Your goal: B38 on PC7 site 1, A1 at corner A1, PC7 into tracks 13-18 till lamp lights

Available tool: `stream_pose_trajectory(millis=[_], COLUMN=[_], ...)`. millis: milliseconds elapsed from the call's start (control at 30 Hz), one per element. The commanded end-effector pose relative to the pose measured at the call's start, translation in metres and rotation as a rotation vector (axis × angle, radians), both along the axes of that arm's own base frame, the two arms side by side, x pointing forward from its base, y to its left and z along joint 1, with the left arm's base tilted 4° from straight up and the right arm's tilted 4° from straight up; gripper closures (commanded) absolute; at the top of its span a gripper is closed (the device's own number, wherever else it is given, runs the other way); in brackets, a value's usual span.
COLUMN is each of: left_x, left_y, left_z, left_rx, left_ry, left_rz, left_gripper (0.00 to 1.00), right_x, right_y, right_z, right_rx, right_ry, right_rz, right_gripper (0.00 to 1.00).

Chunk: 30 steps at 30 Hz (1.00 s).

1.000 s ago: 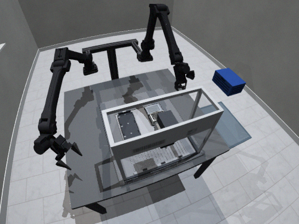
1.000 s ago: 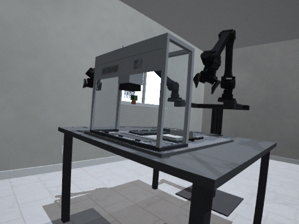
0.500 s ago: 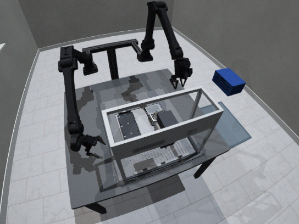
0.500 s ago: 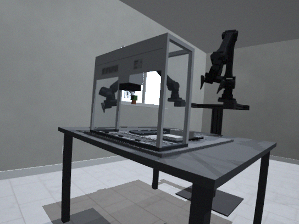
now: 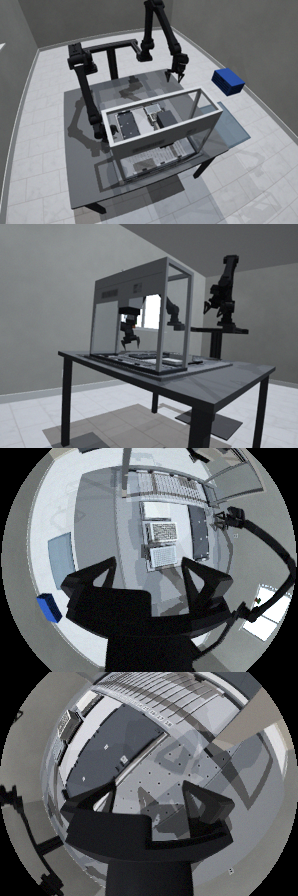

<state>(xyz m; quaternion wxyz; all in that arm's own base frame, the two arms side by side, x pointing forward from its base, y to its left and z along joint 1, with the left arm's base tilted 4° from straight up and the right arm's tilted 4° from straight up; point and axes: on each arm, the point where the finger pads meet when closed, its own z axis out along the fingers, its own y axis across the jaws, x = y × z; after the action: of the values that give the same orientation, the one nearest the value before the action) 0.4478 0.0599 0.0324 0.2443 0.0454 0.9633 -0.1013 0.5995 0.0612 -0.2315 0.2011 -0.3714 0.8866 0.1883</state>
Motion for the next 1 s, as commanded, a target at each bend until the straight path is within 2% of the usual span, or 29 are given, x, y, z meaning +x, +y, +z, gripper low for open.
stream_pose_trajectory(millis=[0,167,267,600,733,833,967], left_x=[-0.027,-0.049,-0.048,-0.094,-0.092,-0.090,-0.099], left_y=[-0.001,-0.009,-0.009,-0.029,-0.030,-0.030,-0.033], left_z=[0.008,0.012,0.016,0.021,0.030,0.030,0.033], left_rx=[0.053,0.053,0.059,0.060,0.058,0.051,0.038], left_ry=[-0.058,-0.122,-0.145,-0.316,-0.384,-0.390,-0.406], left_rz=[-0.282,-0.441,-0.472,-0.747,-0.768,-0.765,-0.760], left_gripper=[0.00,0.00,0.00,0.00,0.00,0.00,0.00], right_x=[0.013,-0.002,-0.003,-0.060,-0.092,-0.097,-0.141], right_y=[0.092,0.159,0.173,0.301,0.347,0.360,0.382], right_z=[0.031,0.030,0.027,0.041,0.046,0.047,0.041], right_rx=[-0.039,-0.061,-0.064,-0.062,-0.046,-0.039,-0.044], right_ry=[-0.088,-0.113,-0.120,-0.196,-0.224,-0.235,-0.240], right_rz=[0.018,0.029,0.031,0.046,0.048,0.048,0.054], right_gripper=[0.00,0.00,0.00,0.00,0.00,0.00,0.00])
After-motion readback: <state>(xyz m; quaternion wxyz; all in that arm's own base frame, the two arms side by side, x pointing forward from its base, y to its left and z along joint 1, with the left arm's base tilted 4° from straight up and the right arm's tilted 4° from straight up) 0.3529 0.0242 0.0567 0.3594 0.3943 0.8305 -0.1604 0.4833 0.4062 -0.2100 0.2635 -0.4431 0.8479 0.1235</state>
